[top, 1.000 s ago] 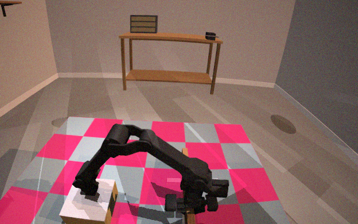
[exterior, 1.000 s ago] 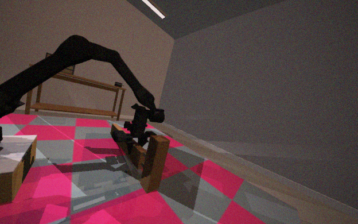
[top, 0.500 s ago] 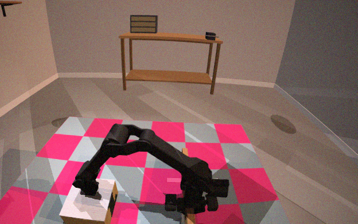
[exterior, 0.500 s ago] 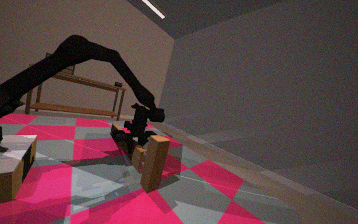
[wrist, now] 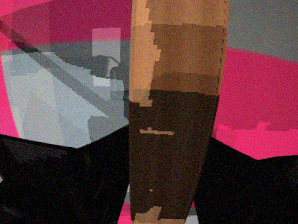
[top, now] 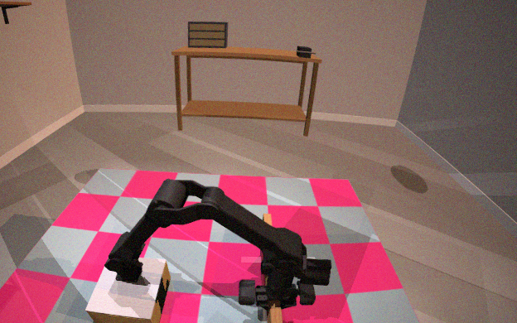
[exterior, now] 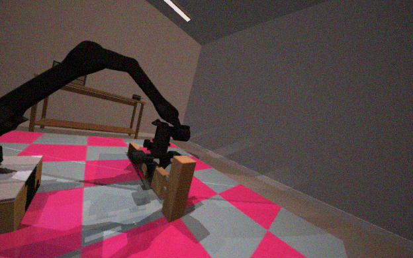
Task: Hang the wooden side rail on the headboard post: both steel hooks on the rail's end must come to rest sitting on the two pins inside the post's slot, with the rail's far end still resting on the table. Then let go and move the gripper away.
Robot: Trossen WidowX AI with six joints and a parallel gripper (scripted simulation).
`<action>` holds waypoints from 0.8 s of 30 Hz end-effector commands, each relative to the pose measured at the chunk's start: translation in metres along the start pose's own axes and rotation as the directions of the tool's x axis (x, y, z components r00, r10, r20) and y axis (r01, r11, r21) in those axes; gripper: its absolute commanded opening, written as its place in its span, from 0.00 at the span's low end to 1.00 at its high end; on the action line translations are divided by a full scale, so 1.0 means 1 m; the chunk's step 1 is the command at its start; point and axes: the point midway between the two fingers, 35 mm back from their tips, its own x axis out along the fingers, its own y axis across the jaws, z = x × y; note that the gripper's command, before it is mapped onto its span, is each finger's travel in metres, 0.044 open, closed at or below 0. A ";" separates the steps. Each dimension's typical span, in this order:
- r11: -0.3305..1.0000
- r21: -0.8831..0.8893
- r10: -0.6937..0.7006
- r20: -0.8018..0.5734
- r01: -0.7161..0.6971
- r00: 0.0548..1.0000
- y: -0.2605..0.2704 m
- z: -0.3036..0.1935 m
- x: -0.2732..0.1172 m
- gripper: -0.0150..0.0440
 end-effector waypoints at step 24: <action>1.000 0.002 -0.015 -0.001 0.015 1.000 -0.007 -0.004 -0.005 0.25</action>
